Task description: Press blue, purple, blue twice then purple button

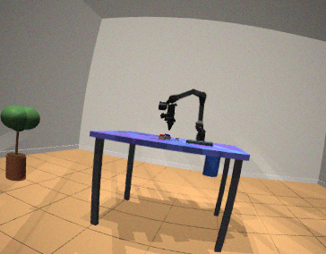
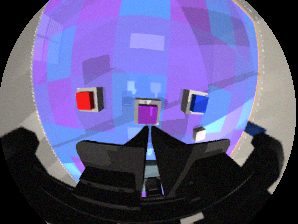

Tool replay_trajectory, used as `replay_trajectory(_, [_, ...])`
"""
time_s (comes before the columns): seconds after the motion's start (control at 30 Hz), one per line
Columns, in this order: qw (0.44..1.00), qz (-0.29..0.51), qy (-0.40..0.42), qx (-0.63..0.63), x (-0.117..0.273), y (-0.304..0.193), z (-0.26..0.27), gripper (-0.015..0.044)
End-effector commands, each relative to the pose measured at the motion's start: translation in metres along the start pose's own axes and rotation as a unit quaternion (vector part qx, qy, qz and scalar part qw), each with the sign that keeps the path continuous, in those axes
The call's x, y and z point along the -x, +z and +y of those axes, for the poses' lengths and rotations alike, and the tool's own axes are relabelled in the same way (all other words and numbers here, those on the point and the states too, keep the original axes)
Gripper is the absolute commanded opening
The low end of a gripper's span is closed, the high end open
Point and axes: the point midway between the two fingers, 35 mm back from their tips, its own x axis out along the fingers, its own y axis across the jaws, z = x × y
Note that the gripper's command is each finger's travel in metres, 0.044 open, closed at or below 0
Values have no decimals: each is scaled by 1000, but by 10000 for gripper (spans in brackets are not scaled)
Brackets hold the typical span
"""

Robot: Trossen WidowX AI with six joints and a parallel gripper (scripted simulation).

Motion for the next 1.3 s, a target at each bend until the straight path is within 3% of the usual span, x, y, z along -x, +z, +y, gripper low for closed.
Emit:
replay_trajectory(0.0, [1000, -16, 1, -3, 43, 3, 0, 20])
replay_trajectory(0.23, [1000, -16, 1, -3, 51, 2, -2, 20])
replay_trajectory(0.5, [1000, -18, -3, -2, 53, 27, -93, 20])
replay_trajectory(0.67, [1000, -17, -4, -3, 53, 28, -102, 20])
replay_trajectory(0.9, [1000, -17, -4, -3, -7, 30, -103, 20])
replay_trajectory(1.27, [1000, -17, -4, -3, -18, 30, -103, 20])
